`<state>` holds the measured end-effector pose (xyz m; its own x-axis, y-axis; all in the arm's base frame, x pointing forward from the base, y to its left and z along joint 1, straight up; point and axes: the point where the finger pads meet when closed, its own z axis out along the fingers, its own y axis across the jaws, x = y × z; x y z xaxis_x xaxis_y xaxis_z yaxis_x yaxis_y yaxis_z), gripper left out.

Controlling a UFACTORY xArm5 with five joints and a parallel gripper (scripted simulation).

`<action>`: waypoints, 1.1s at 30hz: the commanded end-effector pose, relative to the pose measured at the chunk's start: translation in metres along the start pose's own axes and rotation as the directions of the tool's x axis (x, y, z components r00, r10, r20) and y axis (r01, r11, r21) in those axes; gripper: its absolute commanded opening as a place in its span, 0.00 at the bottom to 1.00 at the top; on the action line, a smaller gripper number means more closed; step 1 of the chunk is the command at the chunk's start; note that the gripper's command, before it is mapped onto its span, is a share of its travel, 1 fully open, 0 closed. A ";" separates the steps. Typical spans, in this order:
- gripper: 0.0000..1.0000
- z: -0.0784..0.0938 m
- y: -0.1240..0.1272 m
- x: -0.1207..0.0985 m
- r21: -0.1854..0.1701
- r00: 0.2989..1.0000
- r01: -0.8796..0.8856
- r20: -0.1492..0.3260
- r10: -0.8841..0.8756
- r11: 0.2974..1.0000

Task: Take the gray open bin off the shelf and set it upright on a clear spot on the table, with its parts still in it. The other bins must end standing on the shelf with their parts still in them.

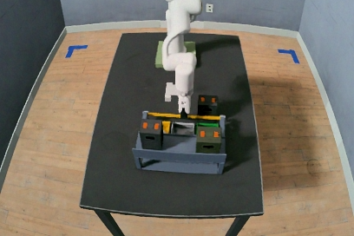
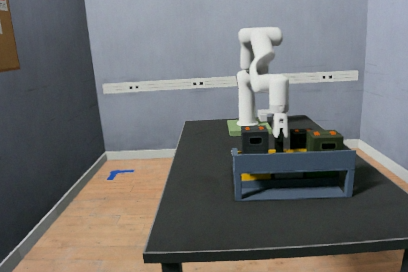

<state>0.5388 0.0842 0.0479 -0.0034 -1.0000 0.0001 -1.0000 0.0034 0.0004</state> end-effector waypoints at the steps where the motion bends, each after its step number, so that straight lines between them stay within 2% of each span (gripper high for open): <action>1: 0.00 -0.005 -0.003 0.000 0.009 1.000 0.000 -0.002 0.000 1.000; 33: 0.00 -0.023 -0.003 -0.001 0.009 1.000 0.000 -0.002 0.000 1.000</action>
<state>0.5394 0.0843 0.0674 -0.0032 -1.0000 -0.0003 -1.0000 0.0032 -0.0020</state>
